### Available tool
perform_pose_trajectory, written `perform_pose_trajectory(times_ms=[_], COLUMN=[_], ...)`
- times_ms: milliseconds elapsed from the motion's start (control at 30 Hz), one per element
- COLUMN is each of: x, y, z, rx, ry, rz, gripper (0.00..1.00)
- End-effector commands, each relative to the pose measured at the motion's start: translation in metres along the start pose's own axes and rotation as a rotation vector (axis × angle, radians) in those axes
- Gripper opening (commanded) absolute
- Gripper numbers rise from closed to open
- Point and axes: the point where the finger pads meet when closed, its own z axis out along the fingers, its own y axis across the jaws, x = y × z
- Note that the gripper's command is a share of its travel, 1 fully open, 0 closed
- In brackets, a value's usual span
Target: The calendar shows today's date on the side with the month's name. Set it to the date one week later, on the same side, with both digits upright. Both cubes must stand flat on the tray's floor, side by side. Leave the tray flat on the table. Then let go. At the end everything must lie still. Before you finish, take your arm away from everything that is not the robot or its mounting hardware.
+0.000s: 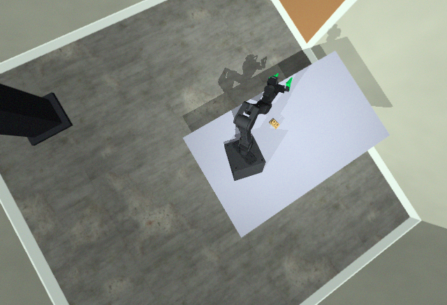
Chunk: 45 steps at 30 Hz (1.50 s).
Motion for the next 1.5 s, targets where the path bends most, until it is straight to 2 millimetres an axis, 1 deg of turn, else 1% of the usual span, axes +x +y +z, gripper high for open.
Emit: perform_pose_trajectory(times_ms=[0, 533, 567, 600, 667, 733, 767, 833, 933, 1033, 1100, 1133, 1200, 1233, 1267, 1367, 1400, 1467], x=[-0.005, -0.005, -0.031, -0.029, -0.020, 0.001, 0.006, 0.018, 0.046, 0.065, 0.065, 0.071, 0.095, 0.099, 0.108, 0.125, 0.128, 0.142], y=[-0.002, -0.002, -0.010, -0.010, -0.009, -0.008, -0.009, -0.013, -0.022, -0.028, -0.028, -0.030, -0.039, -0.041, -0.044, -0.052, -0.053, -0.059], z=[0.000, 0.000, 0.002, 0.002, 0.003, 0.009, 0.010, 0.014, 0.019, 0.020, 0.020, 0.020, 0.019, 0.018, 0.016, 0.012, 0.011, 0.005], rx=[0.005, 0.005, 0.024, 0.024, 0.016, 0.007, 0.004, -0.003, -0.020, -0.032, -0.032, -0.036, -0.053, -0.056, -0.063, -0.078, -0.080, -0.093], ry=[-0.013, -0.013, -0.077, -0.070, -0.038, 0.017, 0.036, 0.088, 0.203, 0.279, 0.279, 0.305, 0.410, 0.425, 0.464, 0.546, 0.558, 0.628], rz=[0.001, 0.001, 0.002, 0.000, -0.010, -0.022, -0.028, -0.045, -0.077, -0.093, -0.093, -0.098, -0.111, -0.113, -0.115, -0.117, -0.117, -0.114], gripper=[1.00, 1.00, 1.00, 1.00, 1.00, 1.00, 1.00, 1.00, 1.00, 1.00, 1.00, 1.00, 1.00, 1.00, 1.00, 1.00, 1.00, 1.00])
